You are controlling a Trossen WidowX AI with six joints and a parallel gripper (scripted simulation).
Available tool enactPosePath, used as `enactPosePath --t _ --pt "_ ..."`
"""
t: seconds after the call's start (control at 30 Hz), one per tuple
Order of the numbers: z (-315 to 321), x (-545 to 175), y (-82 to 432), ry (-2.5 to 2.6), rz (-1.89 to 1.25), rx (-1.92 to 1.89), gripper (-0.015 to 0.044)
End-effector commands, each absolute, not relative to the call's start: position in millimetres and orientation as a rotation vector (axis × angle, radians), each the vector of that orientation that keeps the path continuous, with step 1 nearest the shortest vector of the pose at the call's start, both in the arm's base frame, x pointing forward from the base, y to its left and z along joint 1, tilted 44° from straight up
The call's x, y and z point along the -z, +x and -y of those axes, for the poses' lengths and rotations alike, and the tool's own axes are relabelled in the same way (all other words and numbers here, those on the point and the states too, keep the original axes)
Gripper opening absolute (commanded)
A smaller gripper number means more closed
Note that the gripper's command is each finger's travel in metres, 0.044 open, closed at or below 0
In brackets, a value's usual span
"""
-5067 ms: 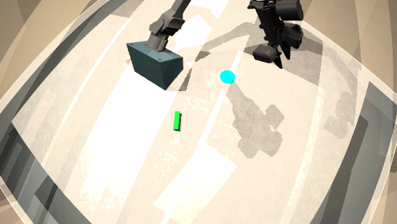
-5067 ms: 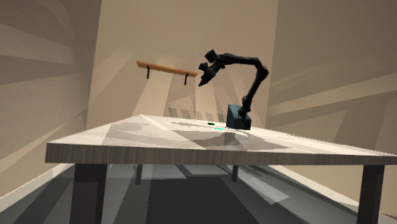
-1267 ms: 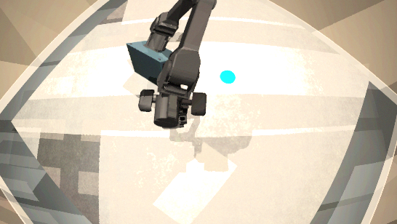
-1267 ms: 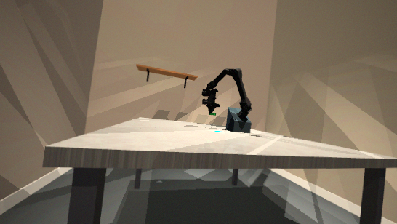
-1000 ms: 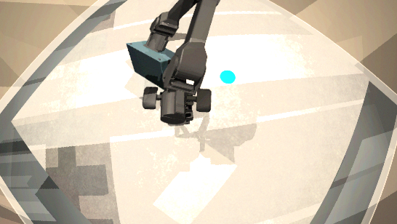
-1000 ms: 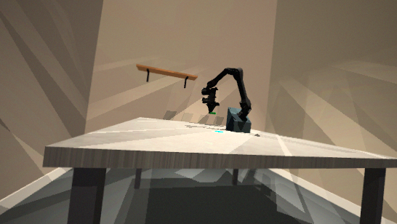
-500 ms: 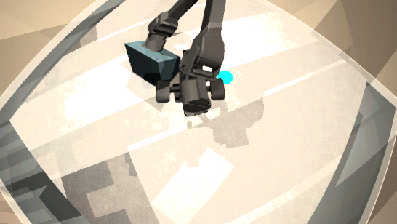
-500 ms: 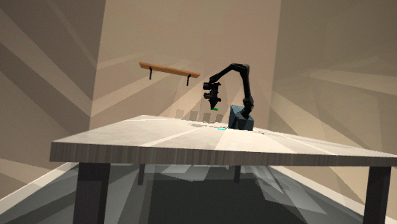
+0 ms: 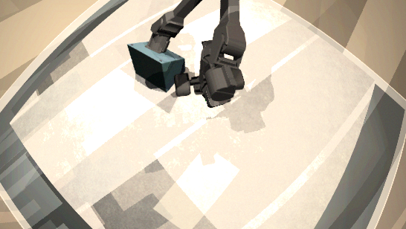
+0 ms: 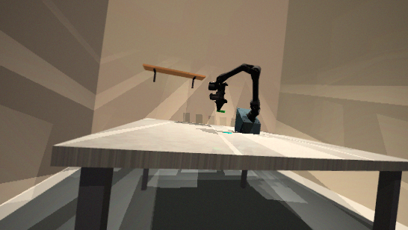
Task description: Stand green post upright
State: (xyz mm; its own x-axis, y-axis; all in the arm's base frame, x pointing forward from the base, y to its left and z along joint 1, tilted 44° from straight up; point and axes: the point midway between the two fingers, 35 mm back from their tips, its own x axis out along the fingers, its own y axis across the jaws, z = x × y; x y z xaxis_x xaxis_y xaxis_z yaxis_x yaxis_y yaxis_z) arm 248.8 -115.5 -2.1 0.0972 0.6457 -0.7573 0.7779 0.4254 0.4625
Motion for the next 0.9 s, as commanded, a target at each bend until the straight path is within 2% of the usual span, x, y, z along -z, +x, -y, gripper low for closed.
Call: enactPosePath --t 0.0,0.87 --pt "105.6 -7.8 252.2 1.269 -1.605 0.134 0.0023" --pt "45.6 -67.9 265.5 1.14 -1.577 -0.022 0.0023"
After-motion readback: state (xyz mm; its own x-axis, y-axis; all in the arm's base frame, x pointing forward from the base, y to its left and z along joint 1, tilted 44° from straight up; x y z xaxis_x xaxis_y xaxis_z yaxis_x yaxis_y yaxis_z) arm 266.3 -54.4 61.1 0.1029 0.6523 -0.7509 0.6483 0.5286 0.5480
